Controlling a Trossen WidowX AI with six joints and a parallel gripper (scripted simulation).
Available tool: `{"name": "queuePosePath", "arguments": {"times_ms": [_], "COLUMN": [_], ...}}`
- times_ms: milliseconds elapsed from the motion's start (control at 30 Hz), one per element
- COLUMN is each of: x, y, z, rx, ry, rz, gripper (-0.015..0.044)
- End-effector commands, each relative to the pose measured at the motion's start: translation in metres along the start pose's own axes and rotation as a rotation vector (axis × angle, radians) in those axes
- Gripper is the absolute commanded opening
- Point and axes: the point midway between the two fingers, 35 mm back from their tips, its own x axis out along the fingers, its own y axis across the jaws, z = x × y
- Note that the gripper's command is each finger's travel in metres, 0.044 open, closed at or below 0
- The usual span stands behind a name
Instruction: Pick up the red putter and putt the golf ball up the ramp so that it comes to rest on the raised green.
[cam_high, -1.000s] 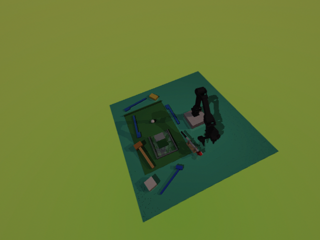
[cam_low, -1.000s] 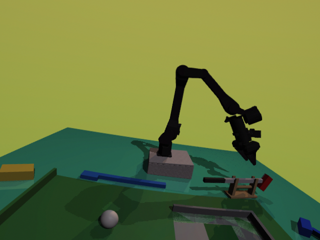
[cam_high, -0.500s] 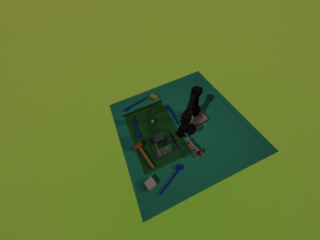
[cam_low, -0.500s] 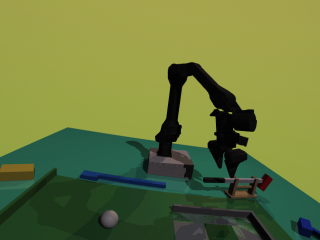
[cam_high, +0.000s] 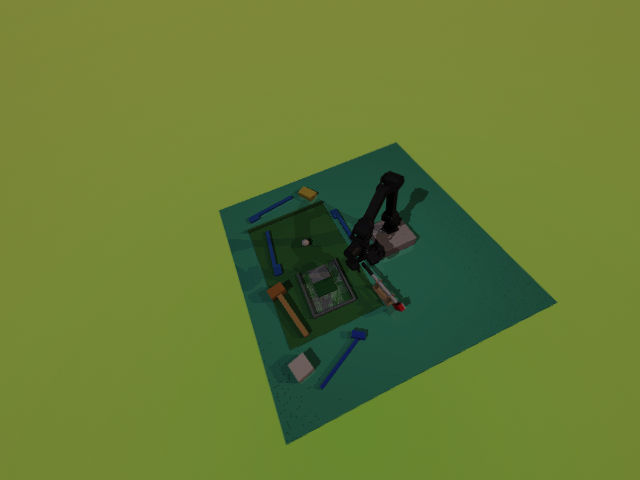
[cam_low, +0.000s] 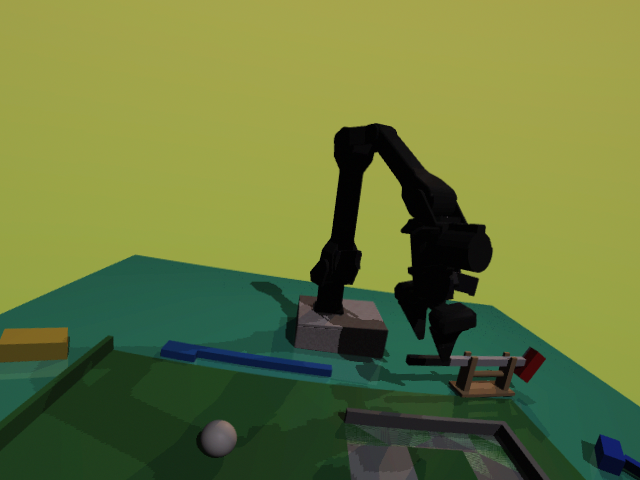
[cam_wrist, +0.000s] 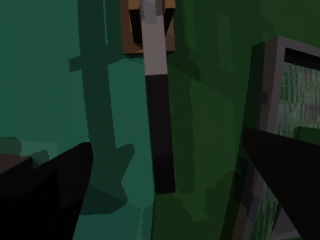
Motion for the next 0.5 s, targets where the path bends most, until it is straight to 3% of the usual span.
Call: {"name": "queuePosePath", "arguments": {"times_ms": [0, 467], "x": [0.008, 0.034], "y": [0.003, 0.003], "z": [-0.003, -0.010], "rx": [-0.003, -0.003], "ry": [-0.001, -0.001], "rz": [0.011, 0.012], "gripper": [0.0440, 0.0440]}}
